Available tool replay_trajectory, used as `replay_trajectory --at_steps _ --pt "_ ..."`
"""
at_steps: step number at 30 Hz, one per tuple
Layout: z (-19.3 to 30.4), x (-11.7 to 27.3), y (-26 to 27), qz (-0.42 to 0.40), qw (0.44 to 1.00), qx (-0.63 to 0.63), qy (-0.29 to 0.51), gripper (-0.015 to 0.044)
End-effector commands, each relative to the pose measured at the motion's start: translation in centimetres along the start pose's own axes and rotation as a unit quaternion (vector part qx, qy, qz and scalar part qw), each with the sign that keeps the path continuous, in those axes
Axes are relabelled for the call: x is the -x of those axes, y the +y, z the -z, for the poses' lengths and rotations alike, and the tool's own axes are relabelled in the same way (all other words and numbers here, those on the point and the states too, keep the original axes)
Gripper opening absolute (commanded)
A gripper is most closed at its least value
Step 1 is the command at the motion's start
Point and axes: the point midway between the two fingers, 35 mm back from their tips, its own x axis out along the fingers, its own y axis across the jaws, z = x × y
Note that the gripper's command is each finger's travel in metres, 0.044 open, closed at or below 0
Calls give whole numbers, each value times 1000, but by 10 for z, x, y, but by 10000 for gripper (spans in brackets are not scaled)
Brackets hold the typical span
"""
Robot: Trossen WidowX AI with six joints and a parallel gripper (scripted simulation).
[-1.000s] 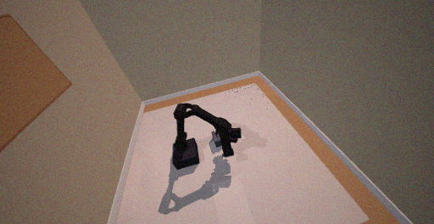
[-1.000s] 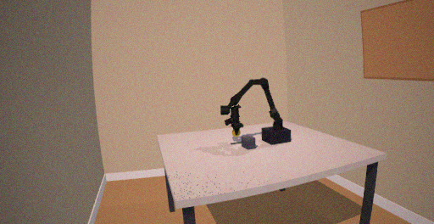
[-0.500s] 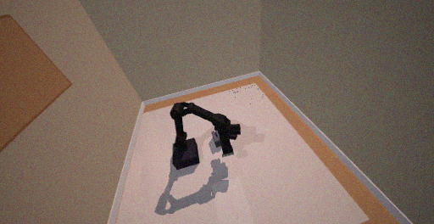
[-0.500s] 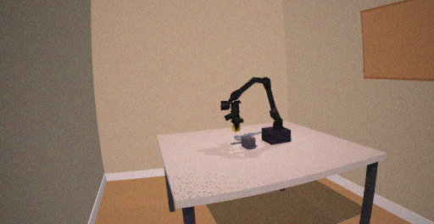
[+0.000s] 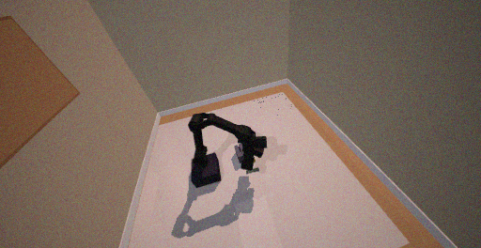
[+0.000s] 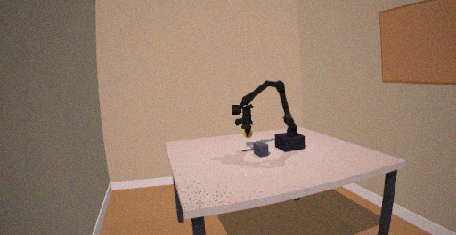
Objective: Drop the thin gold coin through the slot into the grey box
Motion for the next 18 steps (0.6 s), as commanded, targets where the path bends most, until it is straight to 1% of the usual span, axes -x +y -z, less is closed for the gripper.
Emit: replay_trajectory --at_steps 1,9,18 --pt "-2 2 1 -2 998 -70 -2 0" --pt "-3 3 3 -2 979 -206 -2 0" --pt "-5 4 5 -2 935 -355 -2 0"
